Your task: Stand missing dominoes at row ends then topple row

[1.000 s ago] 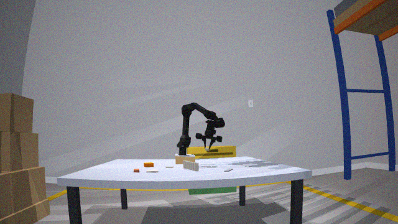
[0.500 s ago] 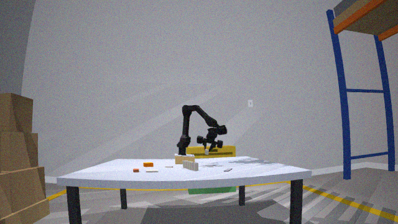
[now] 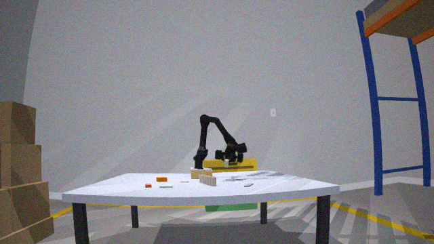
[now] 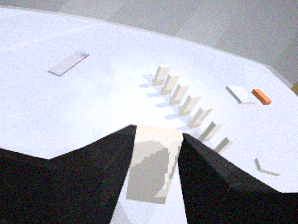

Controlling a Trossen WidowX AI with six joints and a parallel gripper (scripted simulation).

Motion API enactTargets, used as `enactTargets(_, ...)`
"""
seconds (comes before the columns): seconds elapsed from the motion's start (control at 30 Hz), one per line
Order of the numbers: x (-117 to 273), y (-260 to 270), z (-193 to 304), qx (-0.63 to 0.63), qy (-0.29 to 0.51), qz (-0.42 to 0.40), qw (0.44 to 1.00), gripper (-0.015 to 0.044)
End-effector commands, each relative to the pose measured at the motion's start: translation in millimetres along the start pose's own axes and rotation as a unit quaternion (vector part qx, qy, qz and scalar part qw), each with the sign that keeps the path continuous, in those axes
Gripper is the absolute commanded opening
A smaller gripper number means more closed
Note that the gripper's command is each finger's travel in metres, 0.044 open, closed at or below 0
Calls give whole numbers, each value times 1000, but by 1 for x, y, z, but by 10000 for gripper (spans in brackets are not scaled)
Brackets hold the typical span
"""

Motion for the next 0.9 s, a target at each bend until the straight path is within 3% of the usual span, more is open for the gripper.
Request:
enactTargets(0.0, 10, -6, 10, -21, -66, -15, 997, 107)
enactTargets(0.3, 29, -19, 24, -71, -179, -52, 980, 107)
enactTargets(0.87, 29, -20, 24, -72, -182, -53, 979, 107)
Point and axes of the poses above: the point midway between the two fingers, 35 mm back from their tips, its own x axis back along the fingers, its own y axis across the jaws, z = x × y, the point moved 8 cm from there along x, back along the fingers, and after that the axes turned 3 degrees about -x, right-handed, at the moved point
